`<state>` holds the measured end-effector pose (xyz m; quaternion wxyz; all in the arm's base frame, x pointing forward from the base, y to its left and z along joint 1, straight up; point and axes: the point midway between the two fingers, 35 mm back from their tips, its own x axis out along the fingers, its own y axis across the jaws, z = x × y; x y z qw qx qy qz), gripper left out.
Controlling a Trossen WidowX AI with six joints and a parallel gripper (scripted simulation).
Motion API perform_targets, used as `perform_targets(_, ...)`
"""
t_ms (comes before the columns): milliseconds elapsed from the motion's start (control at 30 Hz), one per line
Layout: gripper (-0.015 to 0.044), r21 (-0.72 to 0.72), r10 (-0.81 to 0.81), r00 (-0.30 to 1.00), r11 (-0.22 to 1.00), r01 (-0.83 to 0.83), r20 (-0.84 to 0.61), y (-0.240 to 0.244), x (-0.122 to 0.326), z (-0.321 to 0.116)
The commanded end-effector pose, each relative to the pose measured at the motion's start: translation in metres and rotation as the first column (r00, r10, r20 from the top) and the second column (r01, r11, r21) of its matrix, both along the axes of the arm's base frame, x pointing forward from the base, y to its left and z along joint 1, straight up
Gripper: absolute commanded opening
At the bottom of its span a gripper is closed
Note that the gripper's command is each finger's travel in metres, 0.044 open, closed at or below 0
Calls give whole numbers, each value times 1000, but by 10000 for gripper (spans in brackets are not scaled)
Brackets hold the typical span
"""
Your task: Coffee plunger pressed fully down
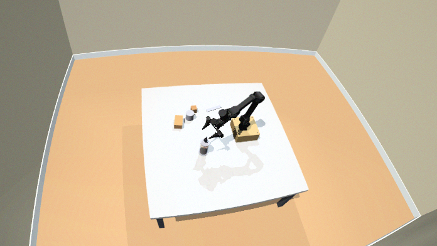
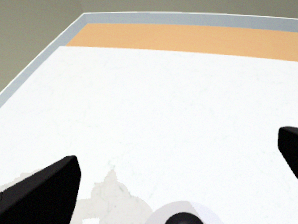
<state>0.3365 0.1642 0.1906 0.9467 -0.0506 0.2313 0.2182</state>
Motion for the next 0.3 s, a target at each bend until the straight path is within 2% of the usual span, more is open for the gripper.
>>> perform_targets(0,440,-10,4,1000,1000,-4,-16,-3,-6,-2)
perform_targets(267,440,-10,4,1000,1000,-4,-16,-3,-6,-3)
